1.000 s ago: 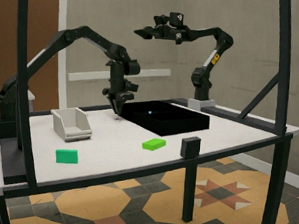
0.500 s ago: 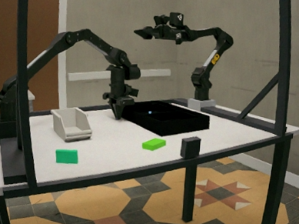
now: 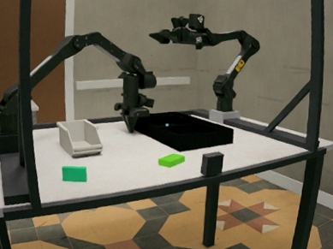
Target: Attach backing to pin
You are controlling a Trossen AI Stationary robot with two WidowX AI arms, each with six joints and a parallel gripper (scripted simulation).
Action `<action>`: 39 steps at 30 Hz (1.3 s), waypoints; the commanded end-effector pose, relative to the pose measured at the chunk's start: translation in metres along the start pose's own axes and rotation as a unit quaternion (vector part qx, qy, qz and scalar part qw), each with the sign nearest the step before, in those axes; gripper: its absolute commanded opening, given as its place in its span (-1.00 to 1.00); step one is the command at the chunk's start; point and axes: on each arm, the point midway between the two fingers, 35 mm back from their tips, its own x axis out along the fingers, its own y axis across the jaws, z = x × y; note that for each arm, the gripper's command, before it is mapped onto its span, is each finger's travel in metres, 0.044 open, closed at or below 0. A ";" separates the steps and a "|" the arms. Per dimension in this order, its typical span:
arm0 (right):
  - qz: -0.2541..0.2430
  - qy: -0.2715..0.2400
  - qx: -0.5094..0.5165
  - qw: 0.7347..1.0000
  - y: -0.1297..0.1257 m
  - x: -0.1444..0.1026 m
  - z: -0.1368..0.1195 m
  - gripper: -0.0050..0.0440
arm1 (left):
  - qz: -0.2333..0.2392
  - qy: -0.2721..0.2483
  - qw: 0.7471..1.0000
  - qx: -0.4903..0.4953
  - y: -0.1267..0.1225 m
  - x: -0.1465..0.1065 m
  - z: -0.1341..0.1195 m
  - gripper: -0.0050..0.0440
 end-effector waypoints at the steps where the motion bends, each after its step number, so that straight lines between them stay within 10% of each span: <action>1: -0.002 -0.009 0.000 1.000 -0.001 -0.001 0.007 1.00 | 0.006 -0.028 1.000 0.001 0.002 -0.025 0.008 -0.80; 39: 0.001 0.038 -0.009 0.999 -0.002 0.004 0.006 1.00 | 0.006 -0.027 1.000 0.001 -0.001 -0.110 0.003 -1.00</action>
